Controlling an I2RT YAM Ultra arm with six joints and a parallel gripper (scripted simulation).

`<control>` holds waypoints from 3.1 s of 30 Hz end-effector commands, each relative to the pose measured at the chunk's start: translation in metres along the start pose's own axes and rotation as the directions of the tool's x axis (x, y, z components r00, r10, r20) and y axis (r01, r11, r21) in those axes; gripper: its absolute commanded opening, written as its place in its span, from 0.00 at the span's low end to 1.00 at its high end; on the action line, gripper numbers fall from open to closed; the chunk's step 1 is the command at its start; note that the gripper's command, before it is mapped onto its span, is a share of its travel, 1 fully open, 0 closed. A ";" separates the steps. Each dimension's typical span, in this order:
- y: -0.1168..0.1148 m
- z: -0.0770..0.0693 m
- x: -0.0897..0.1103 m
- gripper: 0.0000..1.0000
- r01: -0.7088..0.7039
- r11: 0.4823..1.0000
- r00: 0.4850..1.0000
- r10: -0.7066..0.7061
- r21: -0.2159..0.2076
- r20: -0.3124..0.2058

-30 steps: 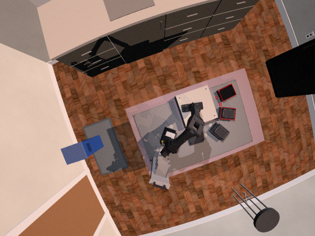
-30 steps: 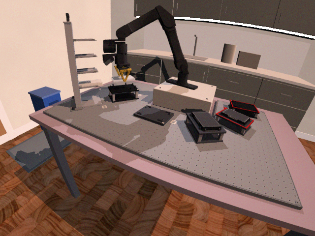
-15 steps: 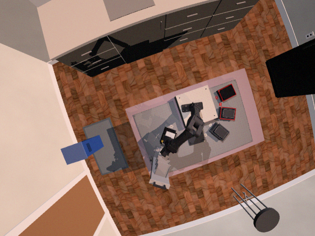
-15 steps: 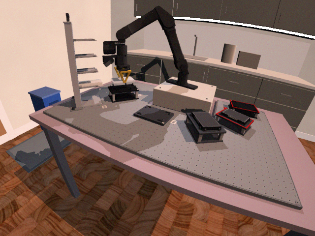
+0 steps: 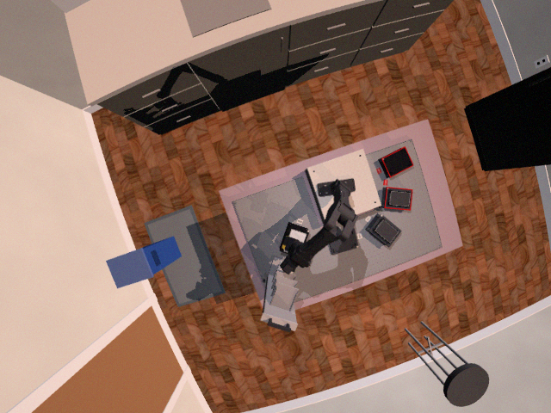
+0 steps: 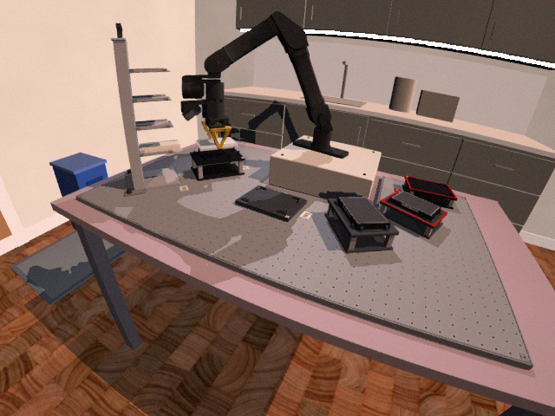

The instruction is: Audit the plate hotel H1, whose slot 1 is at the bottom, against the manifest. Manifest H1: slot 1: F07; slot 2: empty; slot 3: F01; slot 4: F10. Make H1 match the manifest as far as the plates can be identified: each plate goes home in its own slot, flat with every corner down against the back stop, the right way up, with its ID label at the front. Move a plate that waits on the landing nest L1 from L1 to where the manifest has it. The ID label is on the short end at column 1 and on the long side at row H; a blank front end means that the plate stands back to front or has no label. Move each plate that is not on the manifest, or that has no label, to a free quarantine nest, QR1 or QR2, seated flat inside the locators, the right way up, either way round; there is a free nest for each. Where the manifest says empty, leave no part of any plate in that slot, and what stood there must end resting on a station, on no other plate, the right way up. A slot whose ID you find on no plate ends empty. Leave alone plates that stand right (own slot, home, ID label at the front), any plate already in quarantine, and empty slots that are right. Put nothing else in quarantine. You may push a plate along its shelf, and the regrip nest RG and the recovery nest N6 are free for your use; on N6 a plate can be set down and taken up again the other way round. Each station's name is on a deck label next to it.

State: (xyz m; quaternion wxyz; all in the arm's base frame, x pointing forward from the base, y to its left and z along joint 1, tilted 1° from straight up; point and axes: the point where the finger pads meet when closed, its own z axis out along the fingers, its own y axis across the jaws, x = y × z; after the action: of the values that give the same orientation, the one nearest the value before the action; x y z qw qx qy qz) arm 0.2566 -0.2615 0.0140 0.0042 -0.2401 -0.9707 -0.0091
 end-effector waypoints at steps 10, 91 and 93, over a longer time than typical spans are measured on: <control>-0.001 0.004 -0.005 0.86 -0.001 1.000 1.000 0.001 0.006 0.021; -0.001 -0.035 -0.004 1.00 -0.001 1.000 1.000 0.001 0.006 0.021; -0.001 -0.040 -0.004 1.00 -0.001 1.000 1.000 0.001 0.006 0.021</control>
State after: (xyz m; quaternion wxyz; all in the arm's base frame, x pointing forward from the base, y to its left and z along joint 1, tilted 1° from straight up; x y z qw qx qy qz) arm 0.2632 -0.2681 0.0427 -0.0096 -0.2400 -0.9707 -0.0004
